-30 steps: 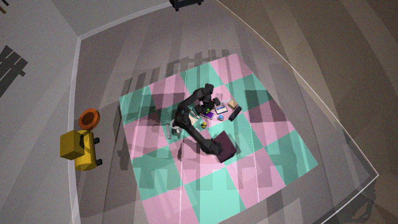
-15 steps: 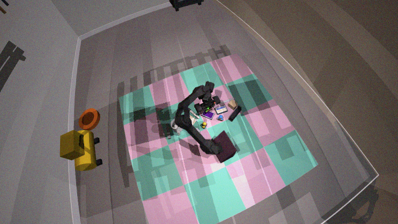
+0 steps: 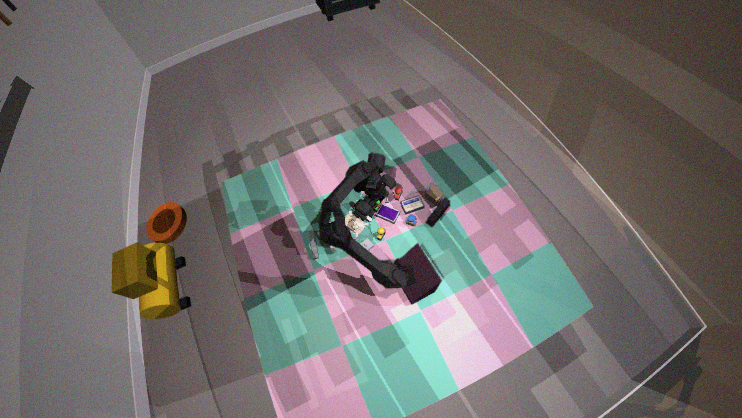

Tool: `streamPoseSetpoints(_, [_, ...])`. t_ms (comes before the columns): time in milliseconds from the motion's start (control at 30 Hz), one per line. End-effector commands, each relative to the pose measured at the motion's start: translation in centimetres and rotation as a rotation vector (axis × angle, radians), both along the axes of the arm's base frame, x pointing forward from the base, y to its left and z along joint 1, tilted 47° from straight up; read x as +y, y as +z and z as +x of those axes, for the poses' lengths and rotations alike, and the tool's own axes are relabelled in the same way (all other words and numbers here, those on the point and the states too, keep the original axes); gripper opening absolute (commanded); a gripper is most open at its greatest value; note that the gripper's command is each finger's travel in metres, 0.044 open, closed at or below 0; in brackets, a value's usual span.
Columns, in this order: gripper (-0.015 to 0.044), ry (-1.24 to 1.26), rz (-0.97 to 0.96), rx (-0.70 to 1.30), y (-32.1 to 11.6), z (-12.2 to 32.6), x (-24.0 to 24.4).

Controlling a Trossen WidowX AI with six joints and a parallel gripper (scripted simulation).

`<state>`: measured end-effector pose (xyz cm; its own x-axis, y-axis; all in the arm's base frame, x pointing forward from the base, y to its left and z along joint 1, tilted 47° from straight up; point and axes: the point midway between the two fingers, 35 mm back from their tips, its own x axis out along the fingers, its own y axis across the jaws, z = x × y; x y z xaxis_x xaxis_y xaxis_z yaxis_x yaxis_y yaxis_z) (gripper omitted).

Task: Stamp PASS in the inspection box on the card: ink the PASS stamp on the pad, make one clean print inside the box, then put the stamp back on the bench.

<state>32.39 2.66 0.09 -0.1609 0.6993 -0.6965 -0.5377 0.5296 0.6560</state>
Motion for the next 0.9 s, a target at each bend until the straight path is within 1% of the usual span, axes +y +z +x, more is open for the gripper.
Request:
streamPoseSetpoints(0, [0.0, 0.084, 0.024, -0.082, 0.9, 0.0, 0.9])
streamPoseSetpoints(867, [0.0, 0.698, 0.184, -0.703, 7.3, -0.8, 7.2])
